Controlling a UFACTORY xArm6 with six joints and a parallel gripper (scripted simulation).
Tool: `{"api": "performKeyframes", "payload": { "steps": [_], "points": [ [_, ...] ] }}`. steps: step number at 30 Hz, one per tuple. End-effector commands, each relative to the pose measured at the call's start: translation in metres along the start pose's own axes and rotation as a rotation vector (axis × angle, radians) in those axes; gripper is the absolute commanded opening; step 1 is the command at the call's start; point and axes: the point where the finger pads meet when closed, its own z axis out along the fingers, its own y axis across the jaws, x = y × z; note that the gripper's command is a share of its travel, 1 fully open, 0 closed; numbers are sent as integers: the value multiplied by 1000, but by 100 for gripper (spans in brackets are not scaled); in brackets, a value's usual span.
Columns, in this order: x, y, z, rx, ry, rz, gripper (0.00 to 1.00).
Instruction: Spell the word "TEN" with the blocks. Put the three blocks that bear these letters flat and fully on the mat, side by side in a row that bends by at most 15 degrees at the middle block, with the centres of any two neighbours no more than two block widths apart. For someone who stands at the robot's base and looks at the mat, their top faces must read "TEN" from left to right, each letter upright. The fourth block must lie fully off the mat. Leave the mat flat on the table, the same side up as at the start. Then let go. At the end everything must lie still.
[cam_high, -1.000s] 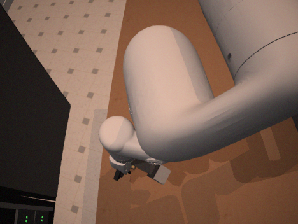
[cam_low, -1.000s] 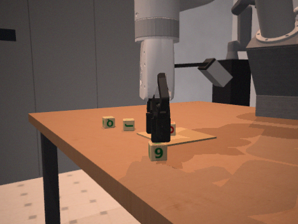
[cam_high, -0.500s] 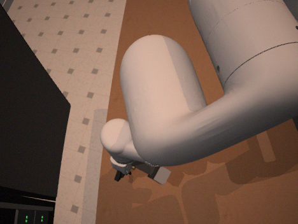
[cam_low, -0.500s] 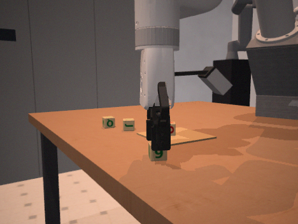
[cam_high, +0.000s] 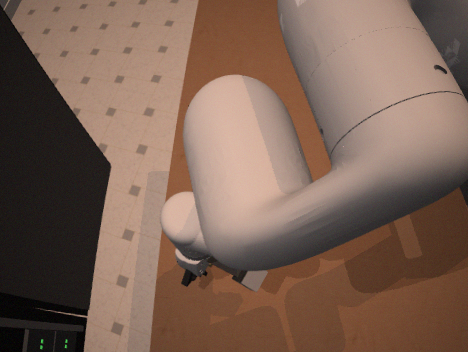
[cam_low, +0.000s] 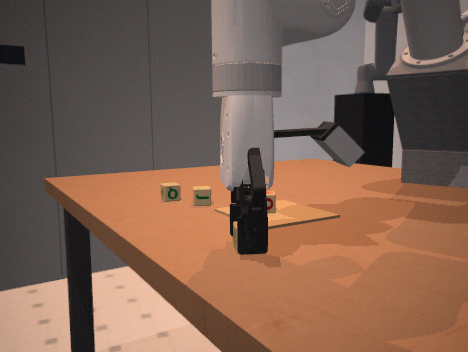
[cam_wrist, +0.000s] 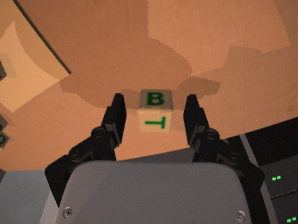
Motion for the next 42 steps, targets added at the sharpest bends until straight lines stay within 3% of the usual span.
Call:
{"api": "performKeyframes", "payload": {
  "steps": [1, 33, 34, 42],
  "points": [
    [-1, 1, 0, -4, -2, 0, 69],
    [-1, 1, 0, -4, -2, 0, 69],
    [-1, 1, 0, -4, -2, 0, 47],
    [-1, 1, 0, -4, -2, 0, 47]
  ]
}}
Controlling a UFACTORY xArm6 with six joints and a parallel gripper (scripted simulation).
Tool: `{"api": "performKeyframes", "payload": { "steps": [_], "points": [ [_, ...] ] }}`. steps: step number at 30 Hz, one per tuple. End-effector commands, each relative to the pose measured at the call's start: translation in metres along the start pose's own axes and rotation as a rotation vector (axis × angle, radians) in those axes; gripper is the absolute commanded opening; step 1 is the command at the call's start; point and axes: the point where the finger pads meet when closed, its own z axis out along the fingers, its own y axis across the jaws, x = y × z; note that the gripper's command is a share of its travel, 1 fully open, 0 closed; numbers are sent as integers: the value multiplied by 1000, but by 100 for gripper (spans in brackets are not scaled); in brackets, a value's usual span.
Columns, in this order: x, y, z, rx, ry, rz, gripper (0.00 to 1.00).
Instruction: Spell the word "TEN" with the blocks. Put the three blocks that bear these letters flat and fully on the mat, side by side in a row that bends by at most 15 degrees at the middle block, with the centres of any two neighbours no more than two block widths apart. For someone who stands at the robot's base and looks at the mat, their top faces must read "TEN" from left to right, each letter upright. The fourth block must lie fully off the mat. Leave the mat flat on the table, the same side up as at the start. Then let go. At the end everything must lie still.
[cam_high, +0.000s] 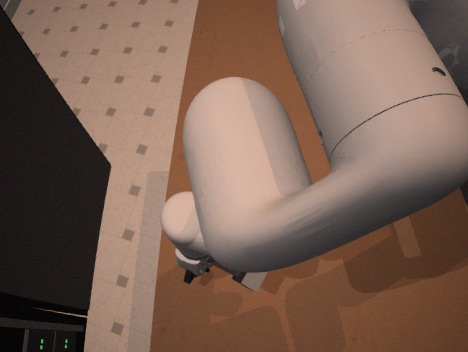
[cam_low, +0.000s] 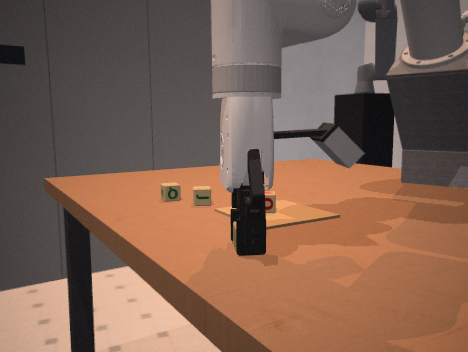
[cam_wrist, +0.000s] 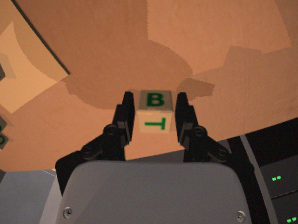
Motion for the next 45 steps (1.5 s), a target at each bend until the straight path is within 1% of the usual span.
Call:
{"api": "performKeyframes", "payload": {
  "steps": [1, 8, 9, 45],
  "points": [
    [-1, 1, -1, -2, -2, 0, 47],
    [-1, 1, -1, -2, -2, 0, 47],
    [-1, 1, -1, -2, -2, 0, 27],
    [-1, 1, -2, -2, -2, 0, 27]
  ]
}}
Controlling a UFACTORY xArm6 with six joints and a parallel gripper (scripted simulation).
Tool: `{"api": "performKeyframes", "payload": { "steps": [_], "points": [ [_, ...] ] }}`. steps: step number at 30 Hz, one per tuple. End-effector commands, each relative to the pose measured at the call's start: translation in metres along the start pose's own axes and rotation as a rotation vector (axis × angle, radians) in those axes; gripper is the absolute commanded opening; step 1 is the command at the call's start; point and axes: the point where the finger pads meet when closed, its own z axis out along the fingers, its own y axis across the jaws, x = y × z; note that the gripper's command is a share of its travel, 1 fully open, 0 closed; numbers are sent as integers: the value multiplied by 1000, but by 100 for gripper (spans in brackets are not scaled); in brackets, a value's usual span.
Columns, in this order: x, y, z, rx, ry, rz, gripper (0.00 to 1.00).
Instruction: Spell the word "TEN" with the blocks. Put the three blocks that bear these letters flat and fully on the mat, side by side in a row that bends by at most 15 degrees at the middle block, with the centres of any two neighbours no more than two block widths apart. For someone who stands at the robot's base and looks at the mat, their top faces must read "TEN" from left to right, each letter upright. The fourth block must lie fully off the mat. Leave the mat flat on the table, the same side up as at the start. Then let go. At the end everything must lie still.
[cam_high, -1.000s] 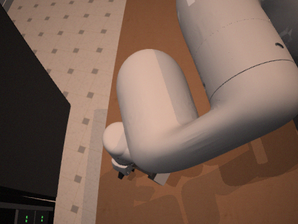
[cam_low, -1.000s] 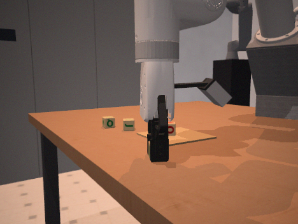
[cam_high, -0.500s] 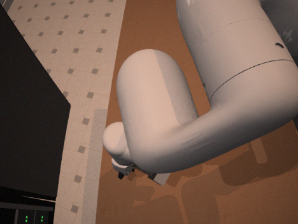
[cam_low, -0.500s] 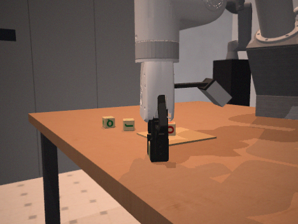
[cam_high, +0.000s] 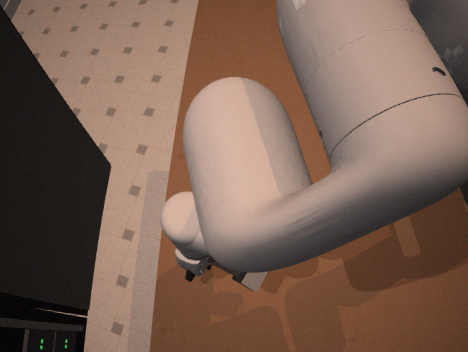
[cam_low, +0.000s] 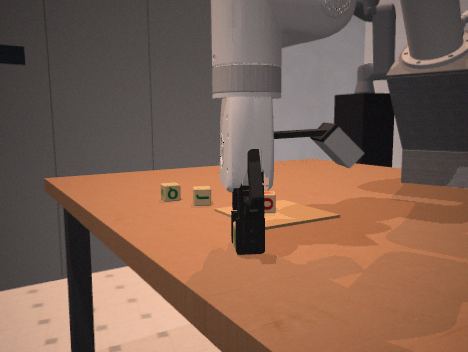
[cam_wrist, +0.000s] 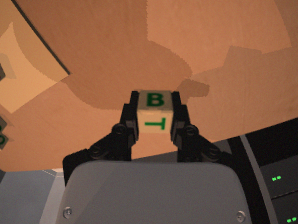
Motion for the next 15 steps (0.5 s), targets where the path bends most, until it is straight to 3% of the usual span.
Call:
{"api": "performKeyframes", "payload": {
  "steps": [1, 6, 15],
  "points": [
    [-1, 1, -4, -2, -3, 0, 27],
    [-1, 1, -16, -2, -3, 0, 27],
    [-1, 1, -80, -2, -3, 0, 27]
  ]
}}
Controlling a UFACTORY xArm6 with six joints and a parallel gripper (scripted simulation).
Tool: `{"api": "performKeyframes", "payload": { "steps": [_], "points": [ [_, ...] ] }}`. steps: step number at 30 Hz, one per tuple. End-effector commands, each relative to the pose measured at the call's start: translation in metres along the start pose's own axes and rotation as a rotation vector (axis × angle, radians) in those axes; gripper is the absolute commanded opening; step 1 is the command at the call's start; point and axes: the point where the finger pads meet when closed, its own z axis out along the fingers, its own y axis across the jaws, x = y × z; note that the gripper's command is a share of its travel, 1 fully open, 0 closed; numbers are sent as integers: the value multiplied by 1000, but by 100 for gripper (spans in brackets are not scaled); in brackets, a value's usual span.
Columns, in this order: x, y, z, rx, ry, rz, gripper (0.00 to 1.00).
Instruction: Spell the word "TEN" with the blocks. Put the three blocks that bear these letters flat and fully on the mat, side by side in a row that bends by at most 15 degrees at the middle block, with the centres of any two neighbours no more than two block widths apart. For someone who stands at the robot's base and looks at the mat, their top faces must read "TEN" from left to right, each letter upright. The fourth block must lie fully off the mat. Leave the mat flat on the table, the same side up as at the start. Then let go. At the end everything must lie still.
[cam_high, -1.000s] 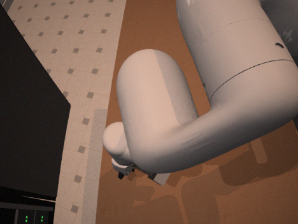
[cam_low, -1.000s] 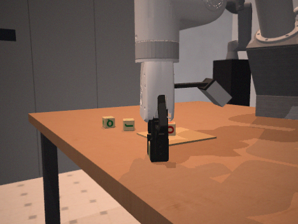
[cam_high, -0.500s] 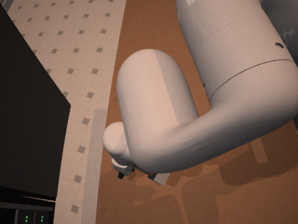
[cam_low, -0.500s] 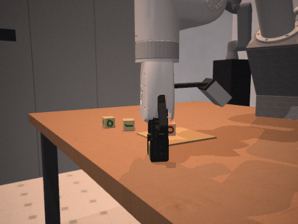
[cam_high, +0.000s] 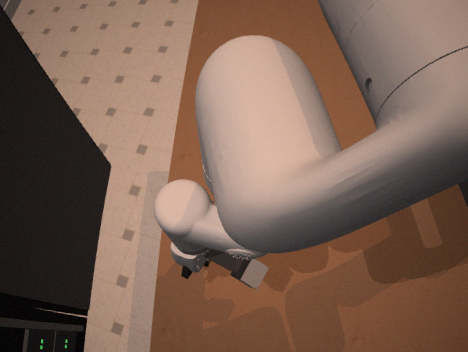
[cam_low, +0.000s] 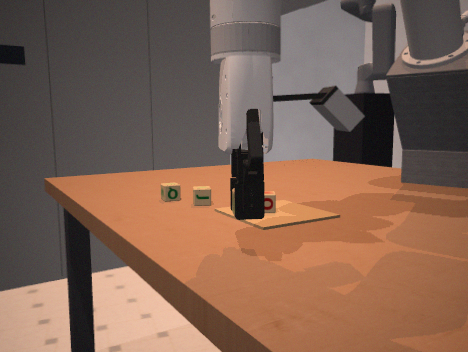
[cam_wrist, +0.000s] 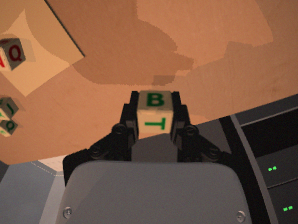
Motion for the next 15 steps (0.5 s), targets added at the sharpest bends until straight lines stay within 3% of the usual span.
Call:
{"api": "performKeyframes", "payload": {
  "steps": [1, 6, 15],
  "points": [
    [0, 1, -46, 4, -4, 0, 27],
    [0, 1, -61, 4, -4, 0, 27],
    [0, 1, -62, 4, -4, 0, 27]
  ]
}}
